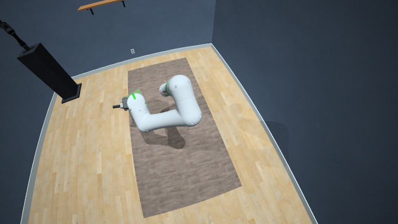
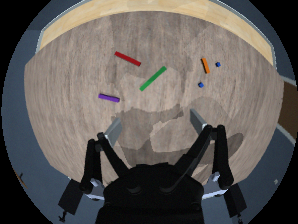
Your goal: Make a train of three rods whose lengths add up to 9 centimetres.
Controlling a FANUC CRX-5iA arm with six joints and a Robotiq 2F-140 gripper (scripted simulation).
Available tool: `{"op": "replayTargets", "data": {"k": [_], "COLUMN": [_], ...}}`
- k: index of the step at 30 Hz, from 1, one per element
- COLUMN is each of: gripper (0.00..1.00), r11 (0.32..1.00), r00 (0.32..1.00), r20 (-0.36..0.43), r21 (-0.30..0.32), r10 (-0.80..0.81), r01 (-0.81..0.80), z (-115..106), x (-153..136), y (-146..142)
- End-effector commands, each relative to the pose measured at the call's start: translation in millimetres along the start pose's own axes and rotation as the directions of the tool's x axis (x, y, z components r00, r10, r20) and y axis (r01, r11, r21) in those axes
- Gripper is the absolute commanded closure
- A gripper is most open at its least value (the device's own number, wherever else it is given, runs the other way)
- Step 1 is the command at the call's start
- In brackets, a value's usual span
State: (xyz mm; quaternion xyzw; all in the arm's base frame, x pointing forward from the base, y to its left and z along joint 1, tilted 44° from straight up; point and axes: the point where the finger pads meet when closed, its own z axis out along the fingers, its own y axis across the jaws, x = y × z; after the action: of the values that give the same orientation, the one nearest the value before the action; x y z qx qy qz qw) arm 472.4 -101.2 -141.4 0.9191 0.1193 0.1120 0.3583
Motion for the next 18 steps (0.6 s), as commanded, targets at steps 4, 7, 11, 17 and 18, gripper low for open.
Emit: {"op": "replayTargets", "data": {"k": [4,7,11,17,18], "gripper": [0.00,0.00,0.00,0.00,0.00], "r11": [0.972,0.935,0.885,0.774,0.752], "r00": [0.972,0.935,0.885,0.774,0.752], "r20": [0.009,0.008,0.008,0.007,0.007], "r21": [0.006,0.007,0.008,0.009,0.009], "r10": [-0.235,-0.355,-0.466,-0.633,-0.659], "r01": [0.235,0.355,0.466,0.633,0.659], "z": [-2,-3,-4,-5,-5], "x": [7,11,14,19,20], "y": [13,20,27,38,40]}}
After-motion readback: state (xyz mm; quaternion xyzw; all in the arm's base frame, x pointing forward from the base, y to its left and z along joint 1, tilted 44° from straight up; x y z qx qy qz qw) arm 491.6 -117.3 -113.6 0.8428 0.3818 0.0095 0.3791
